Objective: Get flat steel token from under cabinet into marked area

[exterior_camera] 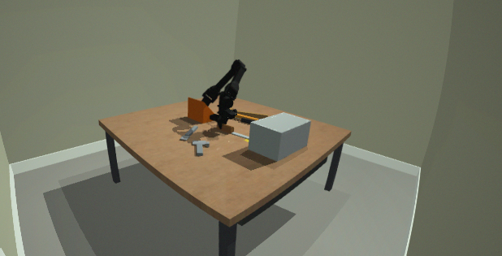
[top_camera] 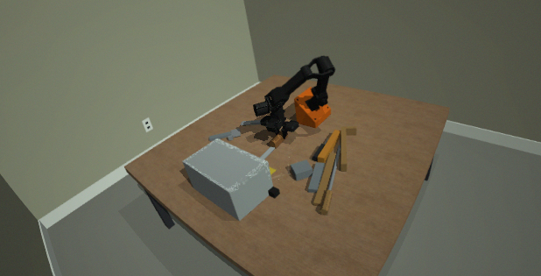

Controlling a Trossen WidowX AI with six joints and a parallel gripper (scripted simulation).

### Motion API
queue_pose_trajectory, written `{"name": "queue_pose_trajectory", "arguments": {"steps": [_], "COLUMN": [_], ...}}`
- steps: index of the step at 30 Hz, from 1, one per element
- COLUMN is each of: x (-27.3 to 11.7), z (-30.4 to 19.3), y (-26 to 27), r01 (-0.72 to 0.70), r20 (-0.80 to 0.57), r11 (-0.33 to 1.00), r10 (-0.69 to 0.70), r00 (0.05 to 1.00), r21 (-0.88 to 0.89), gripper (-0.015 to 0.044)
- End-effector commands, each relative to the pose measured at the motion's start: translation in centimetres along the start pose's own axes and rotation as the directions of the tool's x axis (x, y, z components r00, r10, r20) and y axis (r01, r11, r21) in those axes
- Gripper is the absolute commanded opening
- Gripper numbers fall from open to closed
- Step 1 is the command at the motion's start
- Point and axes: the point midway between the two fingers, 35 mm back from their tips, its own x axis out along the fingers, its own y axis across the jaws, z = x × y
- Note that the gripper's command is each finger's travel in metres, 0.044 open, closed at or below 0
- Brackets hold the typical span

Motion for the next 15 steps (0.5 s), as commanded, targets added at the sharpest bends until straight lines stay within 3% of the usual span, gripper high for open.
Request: {"name": "queue_pose_trajectory", "arguments": {"steps": [1,15], "x": [0.0,-0.2], "z": [0.0,-0.1], "y": [-0.1,-1.4], "r01": [0.000,0.001], "r20": [0.000,-0.001], "r11": [1.000,0.999], "r10": [0.000,-0.001], "r00": [1.000,1.000], "r21": [-0.002,-0.053], "gripper": [0.0000,0.0000]}}
